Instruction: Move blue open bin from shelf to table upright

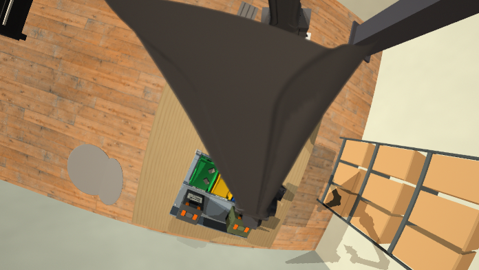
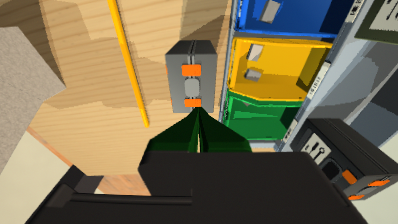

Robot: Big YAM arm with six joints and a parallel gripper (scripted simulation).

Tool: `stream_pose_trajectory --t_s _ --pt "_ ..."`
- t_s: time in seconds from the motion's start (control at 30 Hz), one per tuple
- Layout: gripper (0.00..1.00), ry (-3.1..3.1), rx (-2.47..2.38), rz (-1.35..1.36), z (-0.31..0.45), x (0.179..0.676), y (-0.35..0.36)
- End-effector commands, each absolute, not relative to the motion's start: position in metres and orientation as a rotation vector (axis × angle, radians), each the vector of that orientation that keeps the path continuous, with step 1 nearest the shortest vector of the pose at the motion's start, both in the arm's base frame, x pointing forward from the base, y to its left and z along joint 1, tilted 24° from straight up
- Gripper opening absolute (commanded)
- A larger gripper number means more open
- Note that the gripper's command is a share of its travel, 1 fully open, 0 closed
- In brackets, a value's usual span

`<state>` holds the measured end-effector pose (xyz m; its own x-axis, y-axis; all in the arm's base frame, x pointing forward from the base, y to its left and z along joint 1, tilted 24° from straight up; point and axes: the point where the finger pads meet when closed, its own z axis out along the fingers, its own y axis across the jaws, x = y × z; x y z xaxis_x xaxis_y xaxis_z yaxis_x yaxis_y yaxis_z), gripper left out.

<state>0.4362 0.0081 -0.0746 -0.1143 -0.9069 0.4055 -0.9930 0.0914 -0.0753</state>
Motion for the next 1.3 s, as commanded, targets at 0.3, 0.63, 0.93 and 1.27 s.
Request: stream_pose_trajectory --t_s 0.3,0.63,0.93,1.27 --pt "0.0 -2.131 1.916 0.508 -0.088 0.485 0.06" --pt "0.0 -2.132 1.917 0.508 -0.101 0.512 0.093" --pt "0.0 -2.133 1.918 0.508 -0.11 0.531 0.116" --pt "0.0 -2.147 1.904 0.509 -0.111 0.536 0.113"
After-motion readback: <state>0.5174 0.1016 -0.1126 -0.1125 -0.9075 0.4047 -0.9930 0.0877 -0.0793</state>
